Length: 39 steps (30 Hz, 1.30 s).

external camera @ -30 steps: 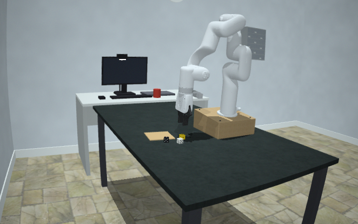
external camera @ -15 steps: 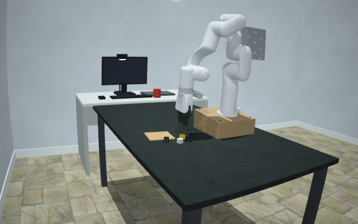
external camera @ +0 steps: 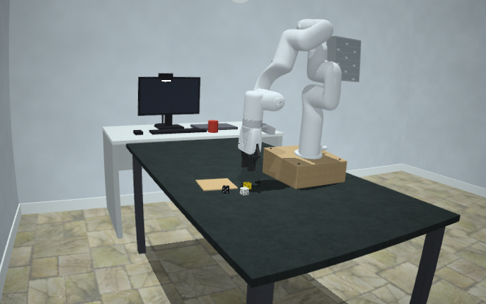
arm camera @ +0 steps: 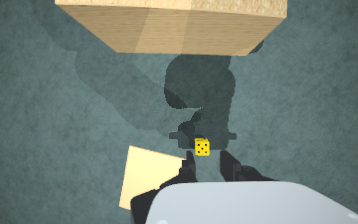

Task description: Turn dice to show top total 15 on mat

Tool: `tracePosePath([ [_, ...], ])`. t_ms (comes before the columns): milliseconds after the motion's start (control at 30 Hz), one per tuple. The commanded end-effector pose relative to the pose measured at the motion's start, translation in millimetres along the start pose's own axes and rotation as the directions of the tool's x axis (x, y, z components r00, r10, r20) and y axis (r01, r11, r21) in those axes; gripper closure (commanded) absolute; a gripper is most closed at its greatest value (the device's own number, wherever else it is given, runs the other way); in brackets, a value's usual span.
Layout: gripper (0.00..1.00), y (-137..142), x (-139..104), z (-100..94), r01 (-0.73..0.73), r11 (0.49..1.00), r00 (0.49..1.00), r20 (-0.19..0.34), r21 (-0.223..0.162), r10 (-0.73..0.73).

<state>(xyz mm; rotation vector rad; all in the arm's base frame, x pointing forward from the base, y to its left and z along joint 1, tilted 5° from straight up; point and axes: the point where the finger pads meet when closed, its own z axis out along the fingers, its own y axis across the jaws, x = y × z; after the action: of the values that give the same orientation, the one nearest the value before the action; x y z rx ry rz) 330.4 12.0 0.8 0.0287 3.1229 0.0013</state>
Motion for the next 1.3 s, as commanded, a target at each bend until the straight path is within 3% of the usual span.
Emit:
tracePosePath([
  [0, 0.58, 0, -1, 0.8, 0.000, 1.000, 1.000, 0.004, 0.000, 0.000],
  [1267, 0.58, 4, -2, 45.3, 0.000, 1.000, 1.000, 0.004, -0.001, 0.000],
])
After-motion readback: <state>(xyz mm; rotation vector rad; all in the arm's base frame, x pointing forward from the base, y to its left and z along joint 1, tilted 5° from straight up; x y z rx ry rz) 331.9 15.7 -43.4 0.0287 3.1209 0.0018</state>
